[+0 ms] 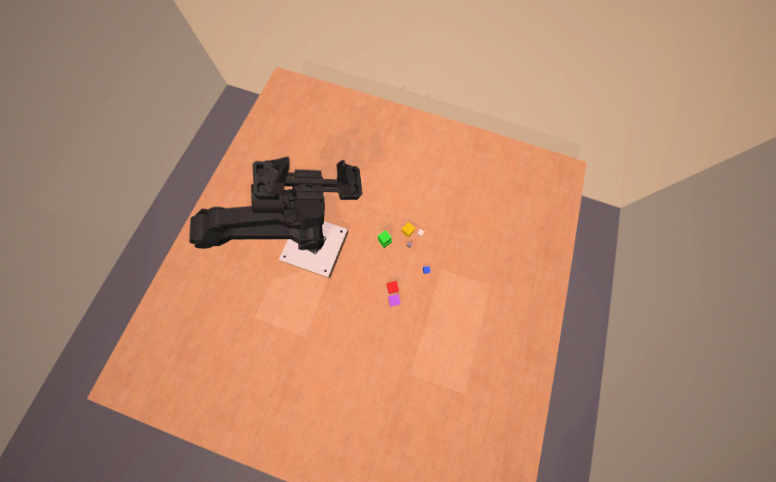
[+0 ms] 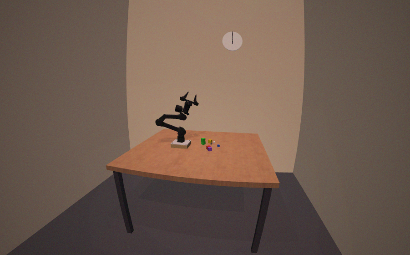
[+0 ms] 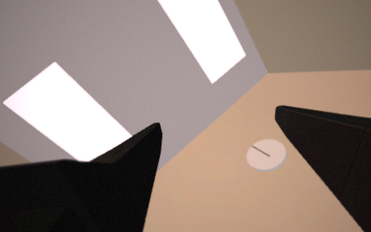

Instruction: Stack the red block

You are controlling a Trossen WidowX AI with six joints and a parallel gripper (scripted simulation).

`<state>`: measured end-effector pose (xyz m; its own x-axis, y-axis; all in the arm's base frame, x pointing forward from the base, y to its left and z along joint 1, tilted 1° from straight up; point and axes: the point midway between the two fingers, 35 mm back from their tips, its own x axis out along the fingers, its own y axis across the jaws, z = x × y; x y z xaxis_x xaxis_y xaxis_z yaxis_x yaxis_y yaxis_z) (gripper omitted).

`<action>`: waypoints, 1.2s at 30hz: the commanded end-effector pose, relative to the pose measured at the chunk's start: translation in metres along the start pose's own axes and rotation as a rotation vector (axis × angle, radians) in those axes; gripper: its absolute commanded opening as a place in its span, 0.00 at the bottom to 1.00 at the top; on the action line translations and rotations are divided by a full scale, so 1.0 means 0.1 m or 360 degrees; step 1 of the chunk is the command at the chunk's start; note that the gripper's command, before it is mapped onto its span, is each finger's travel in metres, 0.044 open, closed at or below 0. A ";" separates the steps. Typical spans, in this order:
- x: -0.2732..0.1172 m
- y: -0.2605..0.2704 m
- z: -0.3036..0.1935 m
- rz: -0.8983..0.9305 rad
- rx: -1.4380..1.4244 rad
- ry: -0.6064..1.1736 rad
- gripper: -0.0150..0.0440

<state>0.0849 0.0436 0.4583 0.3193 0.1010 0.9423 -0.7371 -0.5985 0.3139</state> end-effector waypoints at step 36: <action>-1.48 -2.90 1.76 -0.3029 -0.1044 -0.0034 1.00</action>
<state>0.3525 0.0781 0.2441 0.9004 0.1754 -0.3981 0.2689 0.4952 0.8261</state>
